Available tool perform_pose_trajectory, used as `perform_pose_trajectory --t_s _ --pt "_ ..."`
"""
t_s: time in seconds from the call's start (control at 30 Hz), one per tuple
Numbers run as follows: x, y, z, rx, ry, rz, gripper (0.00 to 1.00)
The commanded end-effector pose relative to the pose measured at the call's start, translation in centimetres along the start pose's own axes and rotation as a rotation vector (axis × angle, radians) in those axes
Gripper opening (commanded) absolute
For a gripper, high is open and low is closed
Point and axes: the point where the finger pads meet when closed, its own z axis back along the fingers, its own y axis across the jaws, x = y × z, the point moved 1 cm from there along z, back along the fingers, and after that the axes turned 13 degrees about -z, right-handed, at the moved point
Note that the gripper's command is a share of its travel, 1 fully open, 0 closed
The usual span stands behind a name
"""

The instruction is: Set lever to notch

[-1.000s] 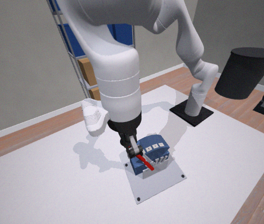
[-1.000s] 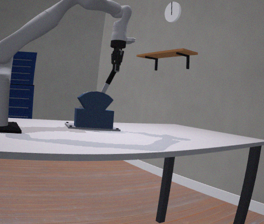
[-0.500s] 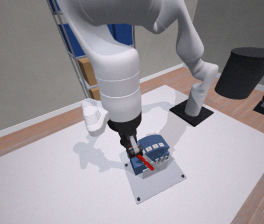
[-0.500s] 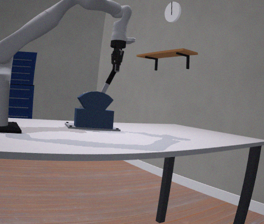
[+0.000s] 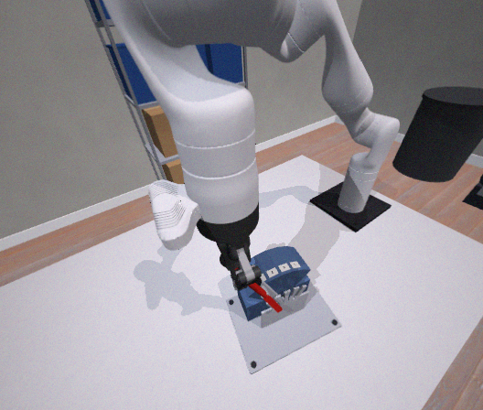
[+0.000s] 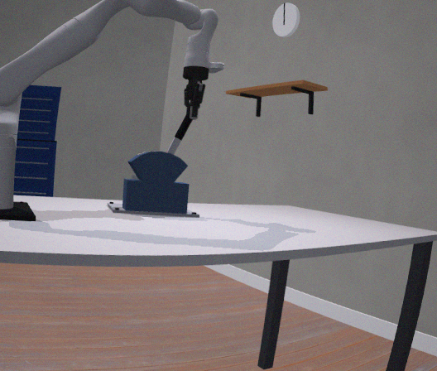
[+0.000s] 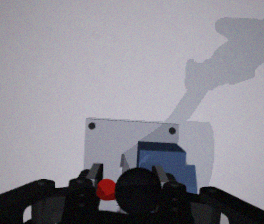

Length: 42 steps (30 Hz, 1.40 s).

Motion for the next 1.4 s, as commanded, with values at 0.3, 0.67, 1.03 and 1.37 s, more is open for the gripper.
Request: perform_pose_trajectory --t_s 0.3,0.67,1.03,1.37 --pt "0.7 -0.1 0.0 0.000 -0.004 -0.008 0.00" --pt "2.0 0.2 0.5 0.000 -0.005 -0.013 0.00" --pt "4.5 0.7 1.2 0.000 -0.005 -0.005 0.00" --pt "6.0 1.1 1.5 0.000 -0.006 0.000 0.00"
